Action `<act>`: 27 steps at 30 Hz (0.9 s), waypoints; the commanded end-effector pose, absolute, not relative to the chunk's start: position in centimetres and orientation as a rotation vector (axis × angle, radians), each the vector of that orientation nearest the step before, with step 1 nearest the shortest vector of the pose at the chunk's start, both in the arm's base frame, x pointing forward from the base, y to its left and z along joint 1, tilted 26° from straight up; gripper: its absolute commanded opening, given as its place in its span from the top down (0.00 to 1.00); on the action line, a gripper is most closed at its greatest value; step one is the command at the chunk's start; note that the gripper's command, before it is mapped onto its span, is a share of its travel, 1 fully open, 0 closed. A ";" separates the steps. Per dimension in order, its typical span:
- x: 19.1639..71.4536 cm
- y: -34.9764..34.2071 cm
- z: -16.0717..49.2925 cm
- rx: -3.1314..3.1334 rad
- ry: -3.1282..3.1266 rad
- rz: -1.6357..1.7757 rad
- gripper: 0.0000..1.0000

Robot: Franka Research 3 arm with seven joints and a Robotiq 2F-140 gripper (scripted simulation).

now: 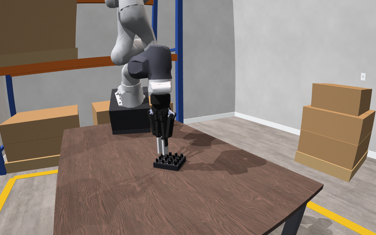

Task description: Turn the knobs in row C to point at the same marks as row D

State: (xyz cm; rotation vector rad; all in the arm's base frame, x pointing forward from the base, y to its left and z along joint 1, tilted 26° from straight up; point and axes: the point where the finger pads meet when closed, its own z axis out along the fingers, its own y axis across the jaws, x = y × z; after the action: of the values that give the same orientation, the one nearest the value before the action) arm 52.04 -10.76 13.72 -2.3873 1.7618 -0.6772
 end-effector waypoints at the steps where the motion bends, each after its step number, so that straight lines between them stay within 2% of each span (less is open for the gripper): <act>1: 51.7 -10.8 13.6 -2.393 1.770 -0.672 0.88; 10: 51.7 -10.8 13.6 -2.393 1.770 -0.672 0.88; 11: 51.7 -10.8 13.6 -2.393 1.770 -0.672 0.00; 27: 50.2 -10.1 17.1 -2.393 1.770 -0.672 0.00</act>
State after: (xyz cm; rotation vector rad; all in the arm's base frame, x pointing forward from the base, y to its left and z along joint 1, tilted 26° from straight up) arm 51.25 -10.03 17.11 -2.3643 1.7520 -0.6886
